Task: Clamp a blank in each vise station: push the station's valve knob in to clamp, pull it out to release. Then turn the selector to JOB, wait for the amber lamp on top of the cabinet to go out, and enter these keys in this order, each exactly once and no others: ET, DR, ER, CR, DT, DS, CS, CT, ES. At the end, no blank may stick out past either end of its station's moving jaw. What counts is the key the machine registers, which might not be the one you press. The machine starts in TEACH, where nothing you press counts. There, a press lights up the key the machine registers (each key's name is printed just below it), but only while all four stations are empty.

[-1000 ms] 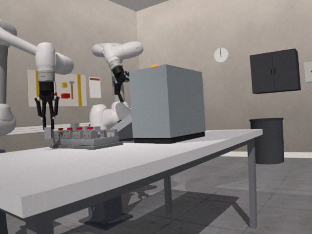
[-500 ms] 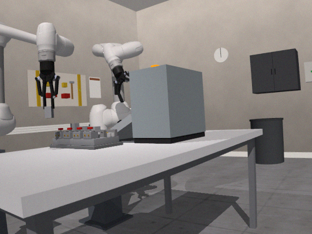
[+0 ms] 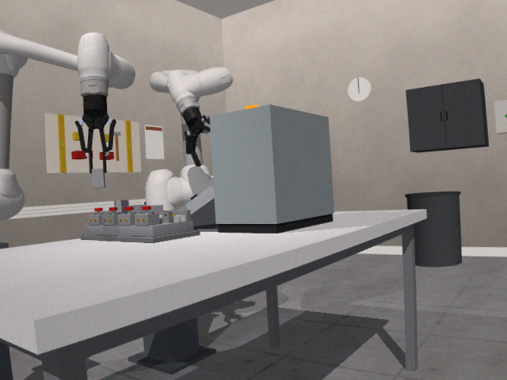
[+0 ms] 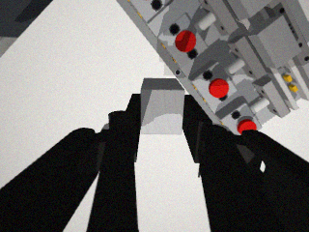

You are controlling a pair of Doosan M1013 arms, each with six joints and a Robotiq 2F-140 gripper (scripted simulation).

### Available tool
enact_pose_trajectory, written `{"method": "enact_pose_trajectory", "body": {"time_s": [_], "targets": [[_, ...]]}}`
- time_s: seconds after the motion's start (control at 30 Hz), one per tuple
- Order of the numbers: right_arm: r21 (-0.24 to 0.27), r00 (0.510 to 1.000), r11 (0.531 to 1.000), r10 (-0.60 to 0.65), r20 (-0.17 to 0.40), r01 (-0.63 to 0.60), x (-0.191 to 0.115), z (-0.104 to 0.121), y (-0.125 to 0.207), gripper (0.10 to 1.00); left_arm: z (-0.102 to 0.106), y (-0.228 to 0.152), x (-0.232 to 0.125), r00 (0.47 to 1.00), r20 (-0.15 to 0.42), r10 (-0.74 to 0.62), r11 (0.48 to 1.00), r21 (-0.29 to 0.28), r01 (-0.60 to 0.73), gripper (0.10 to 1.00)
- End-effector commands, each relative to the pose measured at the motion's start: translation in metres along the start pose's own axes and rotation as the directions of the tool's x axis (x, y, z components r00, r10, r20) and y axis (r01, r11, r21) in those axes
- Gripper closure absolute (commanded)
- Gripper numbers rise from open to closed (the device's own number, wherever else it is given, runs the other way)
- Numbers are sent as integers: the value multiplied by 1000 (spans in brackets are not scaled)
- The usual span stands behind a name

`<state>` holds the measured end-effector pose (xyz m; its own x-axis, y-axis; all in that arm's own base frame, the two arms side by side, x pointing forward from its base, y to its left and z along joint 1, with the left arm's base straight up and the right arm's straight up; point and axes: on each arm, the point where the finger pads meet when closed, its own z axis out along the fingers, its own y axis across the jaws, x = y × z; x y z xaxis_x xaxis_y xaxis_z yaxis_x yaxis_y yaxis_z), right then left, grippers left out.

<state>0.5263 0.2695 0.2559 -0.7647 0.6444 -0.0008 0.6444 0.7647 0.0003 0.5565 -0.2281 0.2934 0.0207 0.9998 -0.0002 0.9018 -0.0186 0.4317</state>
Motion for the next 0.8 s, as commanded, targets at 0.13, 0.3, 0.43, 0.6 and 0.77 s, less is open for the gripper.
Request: {"method": "enact_pose_trajectory", "body": {"time_s": [0.13, 0.3, 0.43, 0.6, 0.77], "targets": [[-1, 994, 994, -105, 0, 105, -4, -4, 34, 999, 0, 0, 0, 1000, 0, 0, 1000, -1, 0, 98], [-1, 972, 972, -233, 0, 233, -8, -5, 76, 999, 0, 0, 0, 1000, 0, 0, 1000, -1, 0, 98], [-1, 943, 943, -334, 0, 334, -9, -5, 110, 999, 0, 0, 0, 1000, 0, 0, 1000, -1, 0, 98], [-2, 915, 915, -404, 0, 404, -9, -3, 134, 999, 0, 0, 0, 1000, 0, 0, 1000, -1, 0, 98], [-2, 864, 864, -504, 0, 504, -8, 0, 169, 999, 0, 0, 0, 1000, 0, 0, 1000, -1, 0, 98]]}}
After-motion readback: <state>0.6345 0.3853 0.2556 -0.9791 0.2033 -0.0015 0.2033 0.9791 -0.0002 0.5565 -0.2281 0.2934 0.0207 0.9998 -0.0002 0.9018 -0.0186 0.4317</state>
